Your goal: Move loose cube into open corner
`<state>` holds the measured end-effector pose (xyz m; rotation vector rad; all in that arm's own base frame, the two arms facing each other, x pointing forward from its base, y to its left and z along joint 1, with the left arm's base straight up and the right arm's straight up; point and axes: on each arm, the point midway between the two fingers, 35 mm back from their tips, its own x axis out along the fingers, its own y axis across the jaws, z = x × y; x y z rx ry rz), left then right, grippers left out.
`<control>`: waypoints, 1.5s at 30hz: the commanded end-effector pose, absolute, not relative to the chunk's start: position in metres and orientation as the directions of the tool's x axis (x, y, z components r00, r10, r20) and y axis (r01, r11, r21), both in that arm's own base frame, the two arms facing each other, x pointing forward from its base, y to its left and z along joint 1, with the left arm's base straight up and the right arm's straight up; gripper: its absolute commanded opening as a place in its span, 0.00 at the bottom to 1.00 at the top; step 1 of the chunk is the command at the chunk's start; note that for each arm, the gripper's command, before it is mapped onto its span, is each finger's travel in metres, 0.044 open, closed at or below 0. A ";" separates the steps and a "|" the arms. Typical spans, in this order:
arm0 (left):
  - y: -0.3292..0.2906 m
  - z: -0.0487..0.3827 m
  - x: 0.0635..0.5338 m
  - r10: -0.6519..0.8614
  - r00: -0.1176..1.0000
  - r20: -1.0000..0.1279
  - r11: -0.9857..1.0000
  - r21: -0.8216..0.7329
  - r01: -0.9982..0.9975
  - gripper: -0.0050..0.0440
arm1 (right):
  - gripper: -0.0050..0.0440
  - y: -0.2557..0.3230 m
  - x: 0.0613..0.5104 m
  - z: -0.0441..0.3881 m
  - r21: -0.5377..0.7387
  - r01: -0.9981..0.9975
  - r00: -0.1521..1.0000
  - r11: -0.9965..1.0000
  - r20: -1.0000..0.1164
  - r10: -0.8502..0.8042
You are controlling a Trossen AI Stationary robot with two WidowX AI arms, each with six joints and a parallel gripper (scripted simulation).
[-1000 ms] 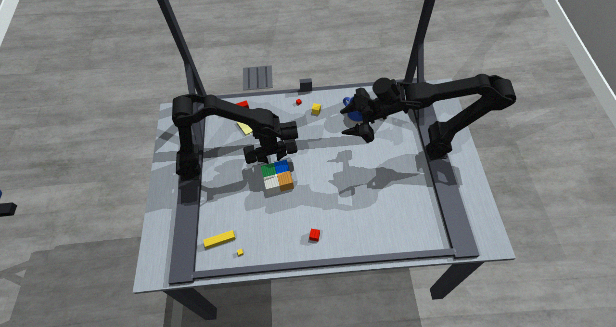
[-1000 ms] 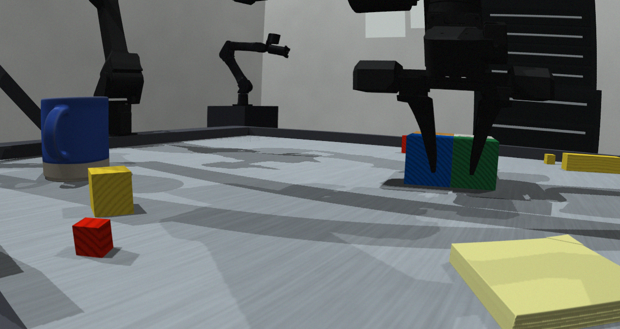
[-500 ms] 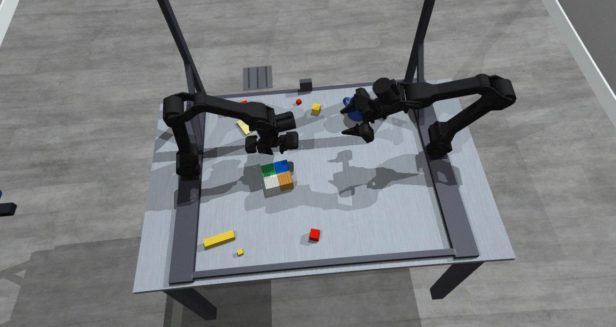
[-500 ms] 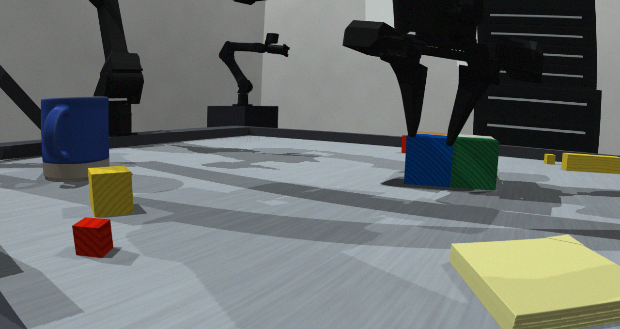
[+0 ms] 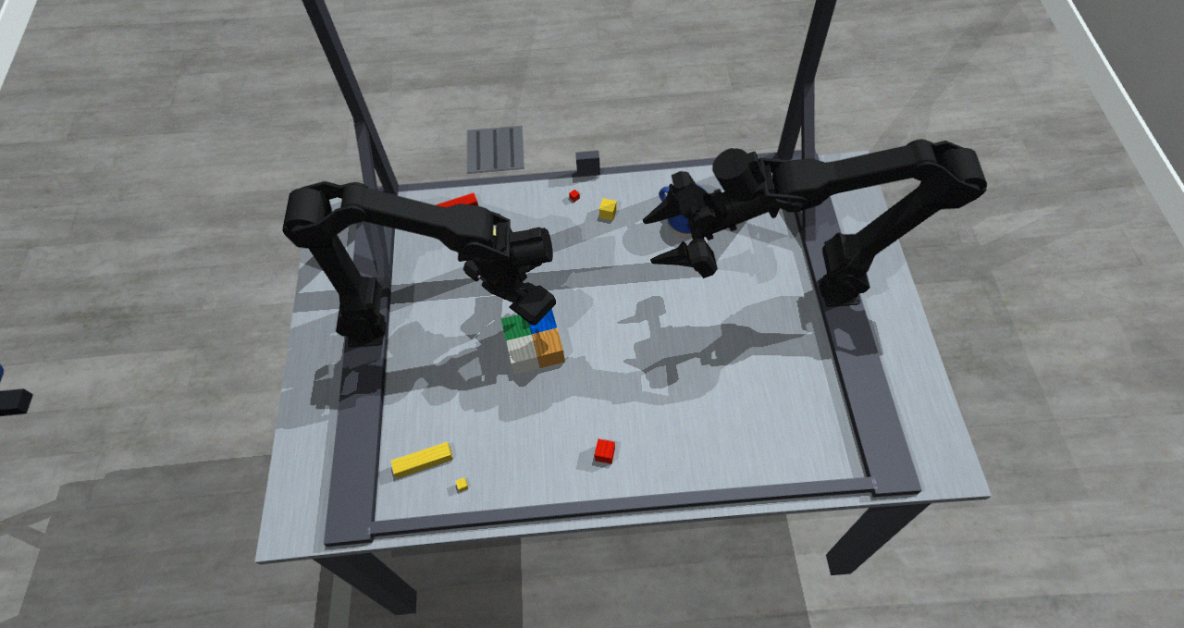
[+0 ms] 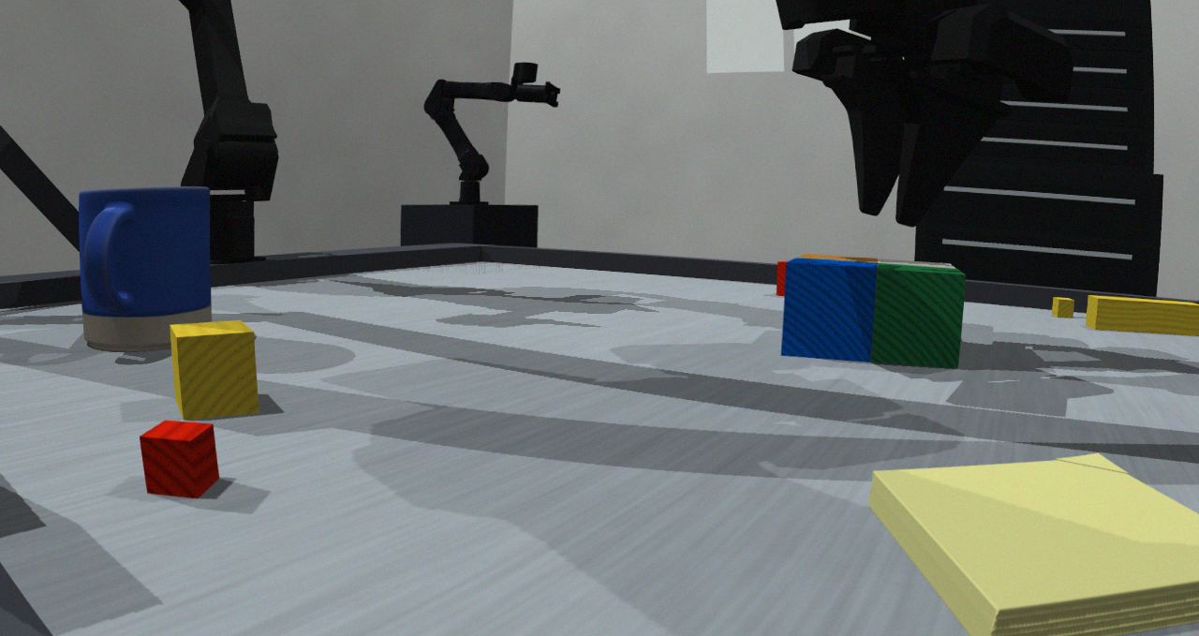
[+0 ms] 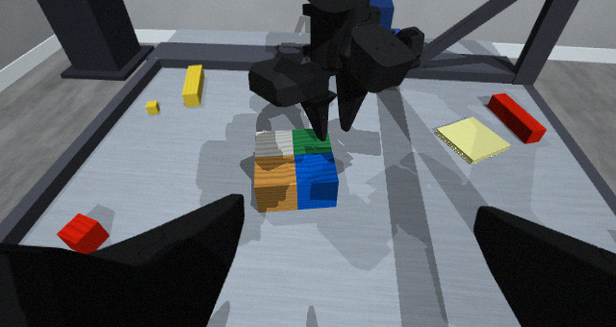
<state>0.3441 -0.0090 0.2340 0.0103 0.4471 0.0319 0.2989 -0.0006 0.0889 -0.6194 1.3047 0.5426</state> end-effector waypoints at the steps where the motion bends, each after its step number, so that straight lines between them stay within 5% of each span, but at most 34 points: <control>1: -0.001 0.256 0.352 0.074 0.923 -0.379 0.997 0.008 -0.077 0.92 | 0.45 -0.015 0.288 0.101 -0.091 -0.498 0.212 0.863 -0.977 0.019; 10: 0.011 0.260 0.362 0.120 0.922 -0.369 0.992 0.008 -0.126 0.92 | 0.45 -0.062 0.243 0.069 -0.007 -0.200 0.008 0.980 -1.000 -0.006; 45: 0.022 0.234 0.377 0.110 0.888 -0.447 0.994 0.024 -0.111 0.92 | 0.45 -0.064 0.255 0.037 -0.009 -0.191 0.020 0.982 -1.000 -0.005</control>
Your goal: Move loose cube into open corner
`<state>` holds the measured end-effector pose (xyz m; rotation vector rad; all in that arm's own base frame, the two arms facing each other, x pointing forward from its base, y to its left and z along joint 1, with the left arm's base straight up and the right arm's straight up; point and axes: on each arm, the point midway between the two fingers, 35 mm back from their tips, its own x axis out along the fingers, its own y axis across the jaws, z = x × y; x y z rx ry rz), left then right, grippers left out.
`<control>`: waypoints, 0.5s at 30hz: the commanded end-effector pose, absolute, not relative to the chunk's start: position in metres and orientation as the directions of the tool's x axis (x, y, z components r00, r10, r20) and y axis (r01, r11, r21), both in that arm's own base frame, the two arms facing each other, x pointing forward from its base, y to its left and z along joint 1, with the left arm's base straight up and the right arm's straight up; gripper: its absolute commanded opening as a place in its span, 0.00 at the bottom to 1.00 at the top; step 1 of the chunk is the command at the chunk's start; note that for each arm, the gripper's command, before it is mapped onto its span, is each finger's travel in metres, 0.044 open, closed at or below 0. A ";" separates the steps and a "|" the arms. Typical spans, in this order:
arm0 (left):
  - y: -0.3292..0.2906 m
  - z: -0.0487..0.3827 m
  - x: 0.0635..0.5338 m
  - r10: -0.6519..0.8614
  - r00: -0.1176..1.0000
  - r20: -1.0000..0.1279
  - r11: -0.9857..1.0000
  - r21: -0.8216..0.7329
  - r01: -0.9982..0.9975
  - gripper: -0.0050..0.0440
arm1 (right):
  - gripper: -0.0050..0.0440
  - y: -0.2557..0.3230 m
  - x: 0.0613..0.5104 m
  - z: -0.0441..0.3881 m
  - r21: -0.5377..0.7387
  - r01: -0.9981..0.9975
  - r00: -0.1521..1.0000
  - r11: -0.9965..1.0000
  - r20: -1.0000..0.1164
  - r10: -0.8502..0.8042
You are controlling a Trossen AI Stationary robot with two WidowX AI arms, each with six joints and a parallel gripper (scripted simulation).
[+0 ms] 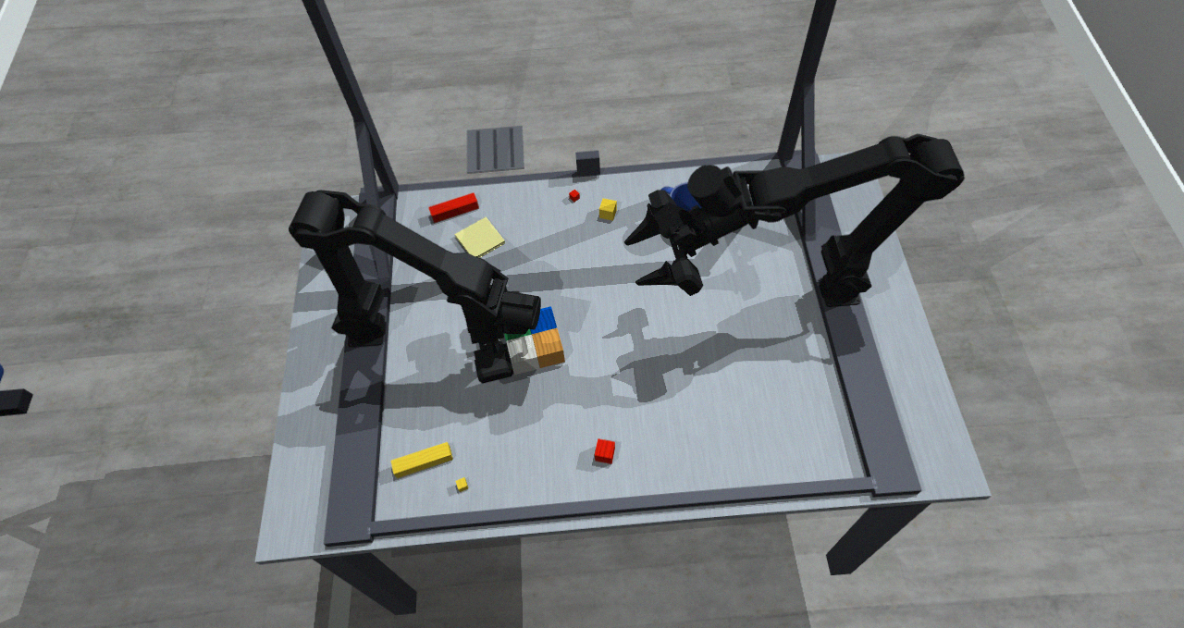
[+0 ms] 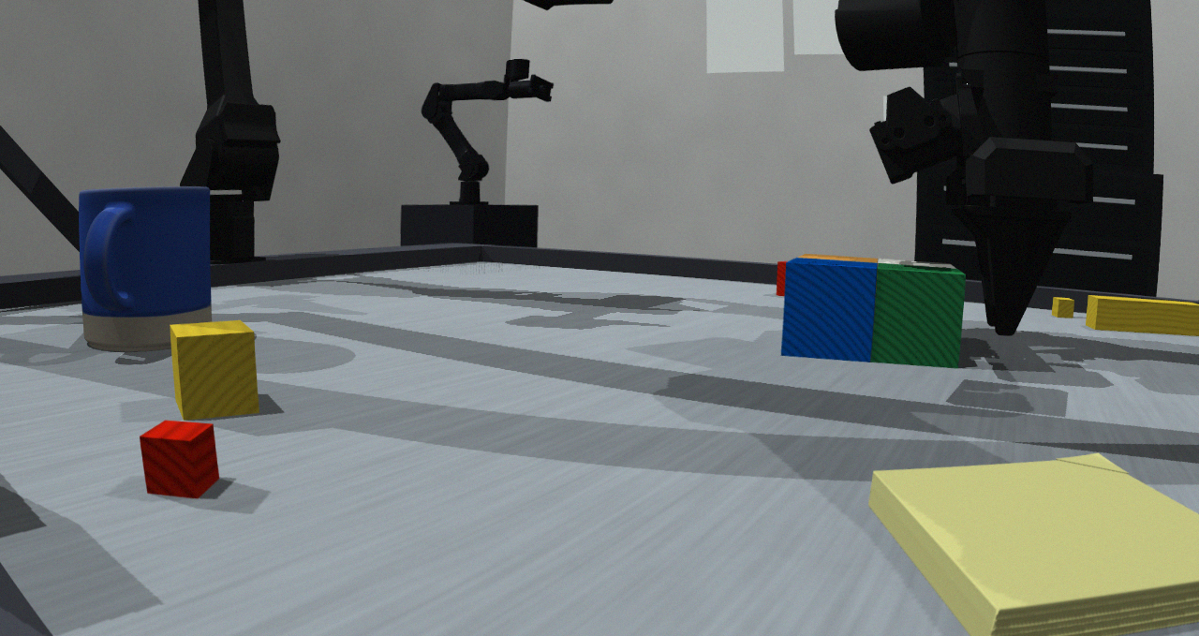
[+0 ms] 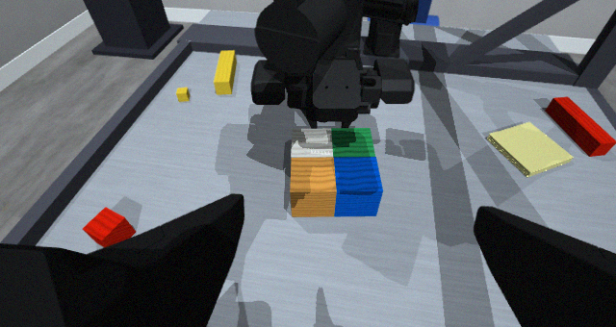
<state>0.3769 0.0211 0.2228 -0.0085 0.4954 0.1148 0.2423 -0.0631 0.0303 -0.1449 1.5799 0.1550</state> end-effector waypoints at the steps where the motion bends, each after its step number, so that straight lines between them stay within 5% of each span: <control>1: 0.022 0.234 0.377 0.110 0.888 -0.447 0.994 0.024 -0.111 0.92 | 0.45 -0.064 0.255 0.037 -0.009 -0.191 0.020 0.982 -1.000 -0.005; 15: 0.022 0.235 0.377 0.111 0.889 -0.445 0.993 0.021 -0.113 0.92 | 0.45 -0.059 0.272 0.038 -0.007 -0.191 0.017 0.982 -1.000 -0.004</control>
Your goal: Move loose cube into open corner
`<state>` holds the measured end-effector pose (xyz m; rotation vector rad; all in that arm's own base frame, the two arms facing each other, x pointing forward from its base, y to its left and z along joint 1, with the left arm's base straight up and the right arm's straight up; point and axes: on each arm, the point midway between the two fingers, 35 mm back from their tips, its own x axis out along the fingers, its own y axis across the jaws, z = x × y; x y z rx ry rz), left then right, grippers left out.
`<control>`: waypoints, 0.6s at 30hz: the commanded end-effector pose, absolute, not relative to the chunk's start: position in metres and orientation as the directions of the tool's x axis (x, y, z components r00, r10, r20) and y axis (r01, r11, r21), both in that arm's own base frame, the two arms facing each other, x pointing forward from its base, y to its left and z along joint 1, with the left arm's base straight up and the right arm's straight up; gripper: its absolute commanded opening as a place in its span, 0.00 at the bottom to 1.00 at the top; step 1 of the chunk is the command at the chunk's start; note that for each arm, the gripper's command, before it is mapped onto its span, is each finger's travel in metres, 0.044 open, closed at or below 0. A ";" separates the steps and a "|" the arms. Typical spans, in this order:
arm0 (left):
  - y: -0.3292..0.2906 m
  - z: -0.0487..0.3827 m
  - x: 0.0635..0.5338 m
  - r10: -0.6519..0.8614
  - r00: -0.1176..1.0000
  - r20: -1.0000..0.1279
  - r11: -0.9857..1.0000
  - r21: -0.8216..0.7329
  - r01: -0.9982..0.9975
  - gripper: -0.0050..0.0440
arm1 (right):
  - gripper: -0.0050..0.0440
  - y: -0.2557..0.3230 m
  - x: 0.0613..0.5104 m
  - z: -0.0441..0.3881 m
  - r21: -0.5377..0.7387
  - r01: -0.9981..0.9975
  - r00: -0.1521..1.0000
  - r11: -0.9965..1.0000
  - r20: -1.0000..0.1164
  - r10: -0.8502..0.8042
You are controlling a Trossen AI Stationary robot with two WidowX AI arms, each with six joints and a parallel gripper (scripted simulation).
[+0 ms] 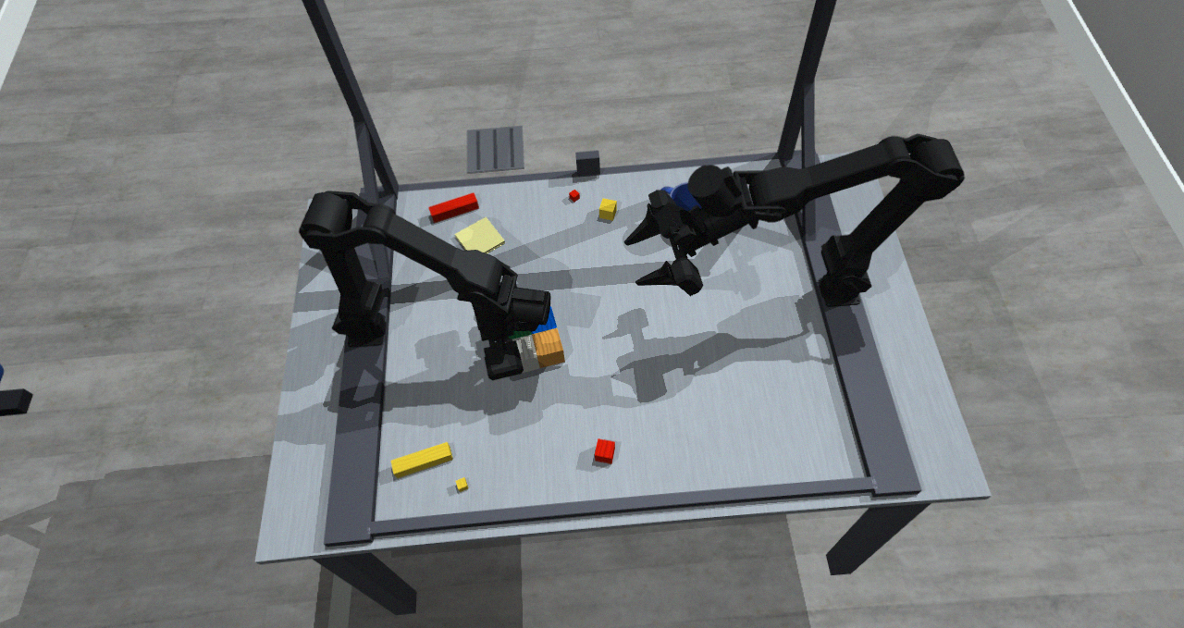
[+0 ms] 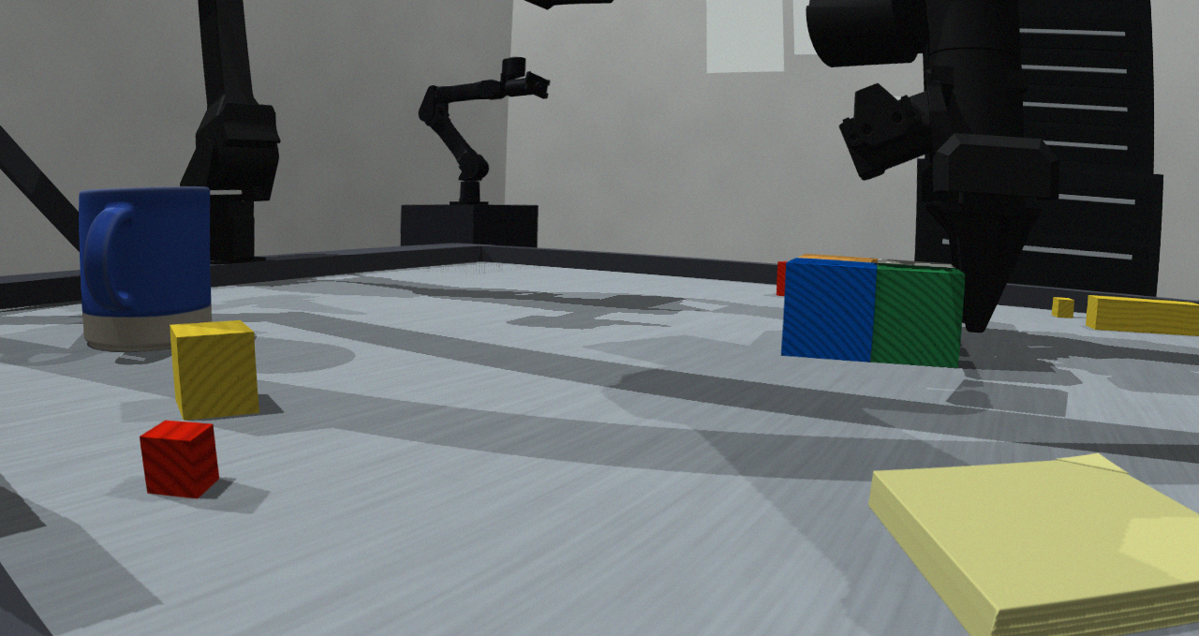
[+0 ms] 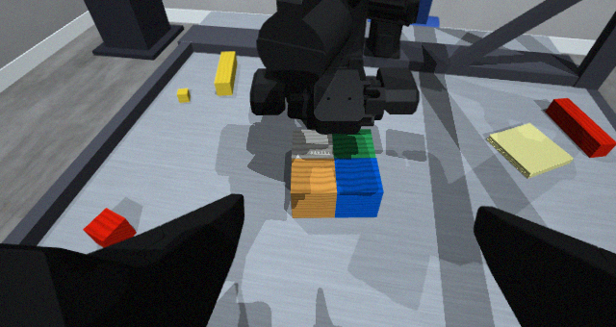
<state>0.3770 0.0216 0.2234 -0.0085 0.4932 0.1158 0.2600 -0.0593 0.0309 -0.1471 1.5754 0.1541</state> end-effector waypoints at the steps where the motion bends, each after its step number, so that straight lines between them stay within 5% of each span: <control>1: 0.022 0.235 0.377 0.111 0.889 -0.445 0.993 0.021 -0.113 0.92 | 0.45 -0.059 0.269 0.038 -0.008 -0.191 0.019 0.981 -1.000 -0.004; 13: 0.022 0.235 0.377 0.111 0.889 -0.445 0.993 0.021 -0.113 0.92 | 0.45 -0.065 0.240 0.042 -0.010 -0.193 0.016 0.981 -1.000 -0.007; 18: 0.022 0.235 0.377 0.111 0.889 -0.445 0.993 0.021 -0.113 0.92 | 0.45 -0.076 0.265 0.072 -0.053 -0.181 0.162 0.982 -0.986 -0.024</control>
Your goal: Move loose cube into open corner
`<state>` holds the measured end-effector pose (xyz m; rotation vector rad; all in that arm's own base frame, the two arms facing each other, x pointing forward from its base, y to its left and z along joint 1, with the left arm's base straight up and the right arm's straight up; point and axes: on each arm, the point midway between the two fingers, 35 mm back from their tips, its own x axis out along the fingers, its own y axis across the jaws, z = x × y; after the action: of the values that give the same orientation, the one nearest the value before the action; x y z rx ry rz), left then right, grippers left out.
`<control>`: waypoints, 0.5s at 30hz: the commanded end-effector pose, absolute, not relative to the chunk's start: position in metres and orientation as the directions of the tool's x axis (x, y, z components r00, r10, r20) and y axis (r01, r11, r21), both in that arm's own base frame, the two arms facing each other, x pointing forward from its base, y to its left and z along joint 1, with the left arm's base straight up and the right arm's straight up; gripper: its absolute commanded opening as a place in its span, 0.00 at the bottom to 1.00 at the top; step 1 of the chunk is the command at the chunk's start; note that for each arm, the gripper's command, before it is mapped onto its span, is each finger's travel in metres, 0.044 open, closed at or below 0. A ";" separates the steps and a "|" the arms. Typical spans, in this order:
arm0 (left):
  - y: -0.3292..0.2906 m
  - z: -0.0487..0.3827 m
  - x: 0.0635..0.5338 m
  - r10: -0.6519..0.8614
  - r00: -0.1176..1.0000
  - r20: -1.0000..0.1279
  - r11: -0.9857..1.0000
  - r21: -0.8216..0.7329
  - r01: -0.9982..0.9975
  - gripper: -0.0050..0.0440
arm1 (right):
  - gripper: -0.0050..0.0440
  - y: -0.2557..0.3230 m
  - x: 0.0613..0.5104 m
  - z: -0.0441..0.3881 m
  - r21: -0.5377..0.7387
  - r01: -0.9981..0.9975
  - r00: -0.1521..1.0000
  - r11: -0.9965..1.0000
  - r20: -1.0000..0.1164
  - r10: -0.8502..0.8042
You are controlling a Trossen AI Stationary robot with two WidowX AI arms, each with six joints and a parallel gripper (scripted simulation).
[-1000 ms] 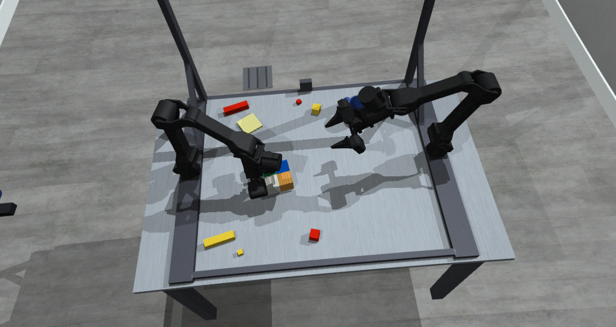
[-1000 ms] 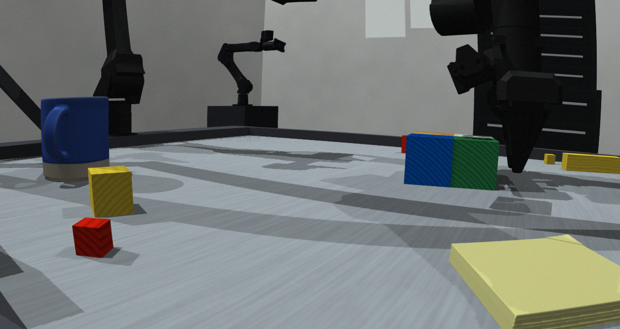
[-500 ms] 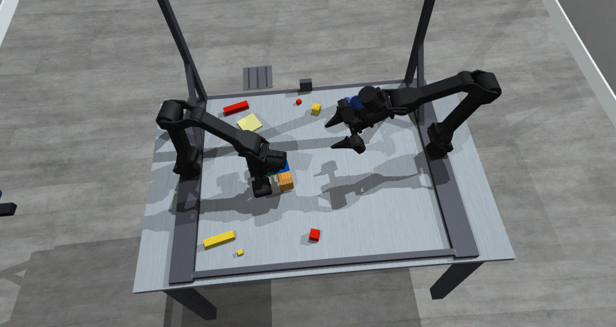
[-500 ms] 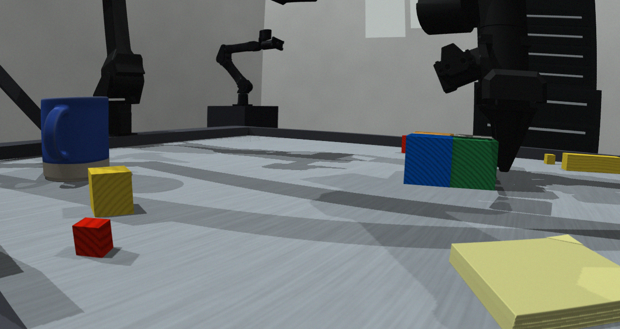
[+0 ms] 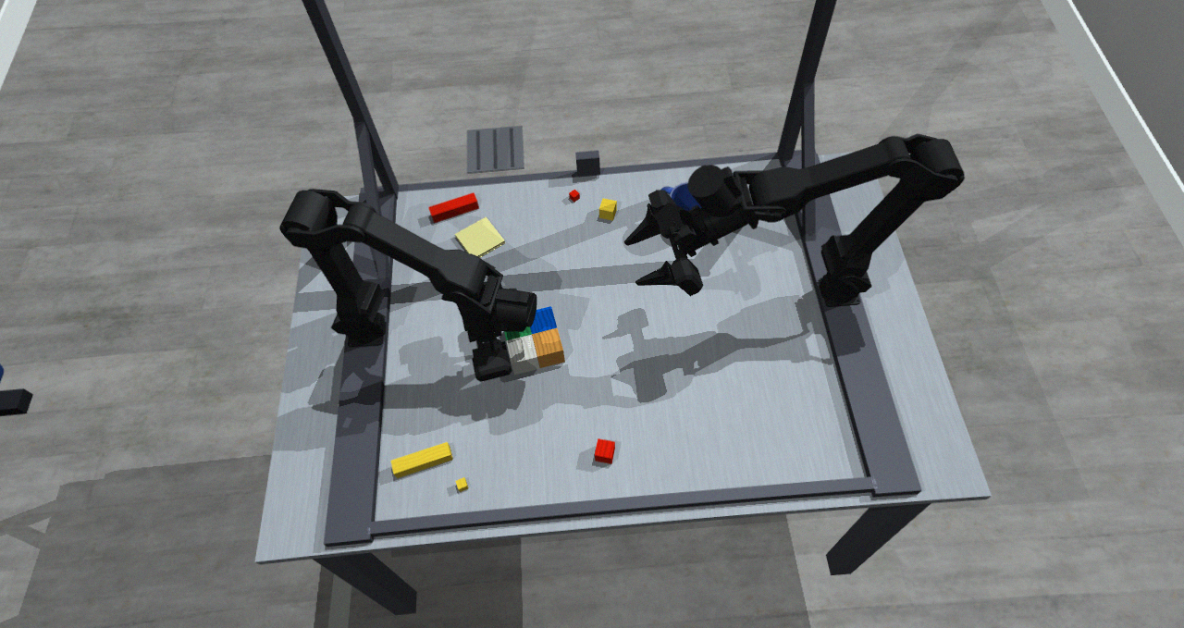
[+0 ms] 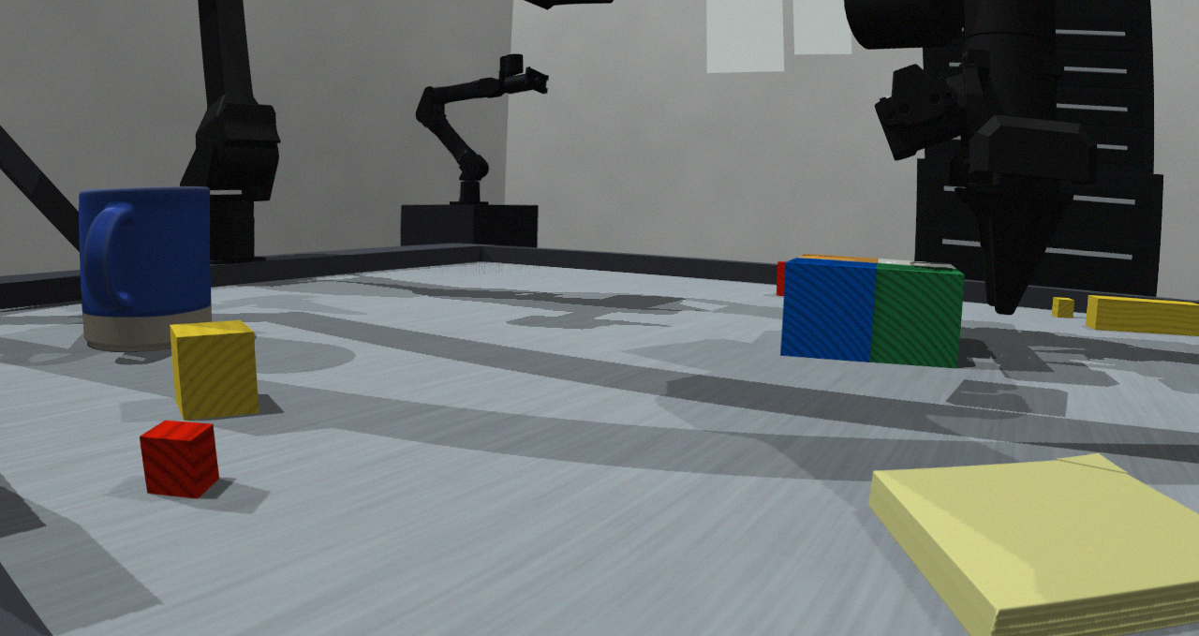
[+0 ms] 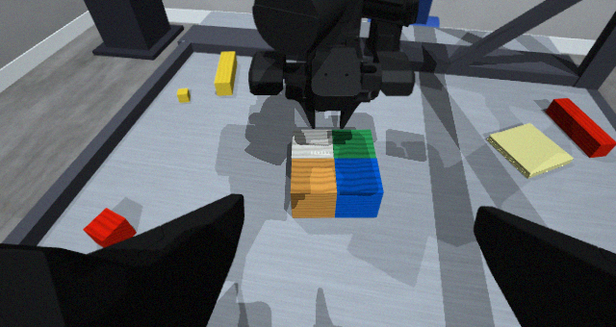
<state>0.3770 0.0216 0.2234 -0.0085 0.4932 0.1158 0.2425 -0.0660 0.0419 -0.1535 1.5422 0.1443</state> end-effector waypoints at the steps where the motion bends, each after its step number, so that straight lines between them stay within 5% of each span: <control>1: 0.022 0.235 0.377 0.111 0.889 -0.445 0.993 0.021 -0.113 0.92 | 0.45 -0.076 0.265 0.072 -0.053 -0.181 0.162 0.982 -0.986 -0.024; 8: 0.020 0.234 0.376 0.103 0.889 -0.447 0.994 0.023 -0.104 0.92 | 0.45 -0.056 0.312 0.101 -0.131 -0.438 0.303 0.889 -0.953 0.009; 15: 0.001 0.237 0.369 0.004 0.897 -0.441 0.999 0.032 0.011 0.92 | 0.45 -0.015 0.322 0.099 -0.177 -0.747 0.254 0.641 -0.967 0.029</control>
<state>0.3741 0.0112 0.2245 0.0142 0.4913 0.0516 0.3116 -0.0282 0.0927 -0.5889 1.2425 0.4876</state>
